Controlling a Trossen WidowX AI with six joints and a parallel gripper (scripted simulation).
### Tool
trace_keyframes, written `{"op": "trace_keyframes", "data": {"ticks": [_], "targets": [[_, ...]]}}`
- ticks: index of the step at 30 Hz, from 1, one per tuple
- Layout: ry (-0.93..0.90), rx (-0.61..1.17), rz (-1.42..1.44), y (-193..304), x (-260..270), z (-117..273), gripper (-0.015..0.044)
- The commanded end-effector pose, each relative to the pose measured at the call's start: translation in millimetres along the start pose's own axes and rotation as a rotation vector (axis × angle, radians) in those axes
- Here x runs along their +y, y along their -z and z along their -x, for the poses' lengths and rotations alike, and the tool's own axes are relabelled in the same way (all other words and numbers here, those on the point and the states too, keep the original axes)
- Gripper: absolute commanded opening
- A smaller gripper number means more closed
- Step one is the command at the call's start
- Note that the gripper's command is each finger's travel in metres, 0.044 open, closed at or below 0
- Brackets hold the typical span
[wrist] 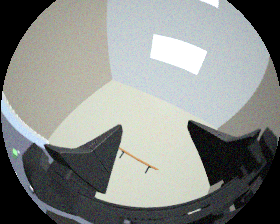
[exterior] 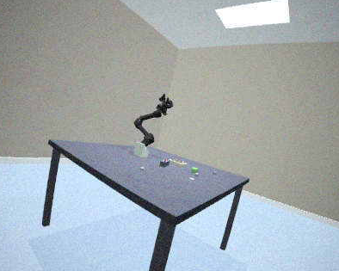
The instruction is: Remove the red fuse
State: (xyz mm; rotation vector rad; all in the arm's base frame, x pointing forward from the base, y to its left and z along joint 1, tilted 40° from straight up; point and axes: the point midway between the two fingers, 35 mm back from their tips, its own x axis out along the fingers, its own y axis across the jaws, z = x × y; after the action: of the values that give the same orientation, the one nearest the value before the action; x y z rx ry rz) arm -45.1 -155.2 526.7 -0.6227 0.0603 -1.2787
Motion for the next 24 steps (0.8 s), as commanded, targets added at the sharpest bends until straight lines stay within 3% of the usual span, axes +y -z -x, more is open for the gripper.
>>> {"op": "trace_keyframes", "data": {"ticks": [1,13,24], "targets": [[-0.001,-0.005,0.006,-2,2,0,0.0374],[-0.182,-0.279,0.363,-94,154,-13,0.0067],[-0.575,-0.378,0.646,-84,326,-18,0.0067]]}}
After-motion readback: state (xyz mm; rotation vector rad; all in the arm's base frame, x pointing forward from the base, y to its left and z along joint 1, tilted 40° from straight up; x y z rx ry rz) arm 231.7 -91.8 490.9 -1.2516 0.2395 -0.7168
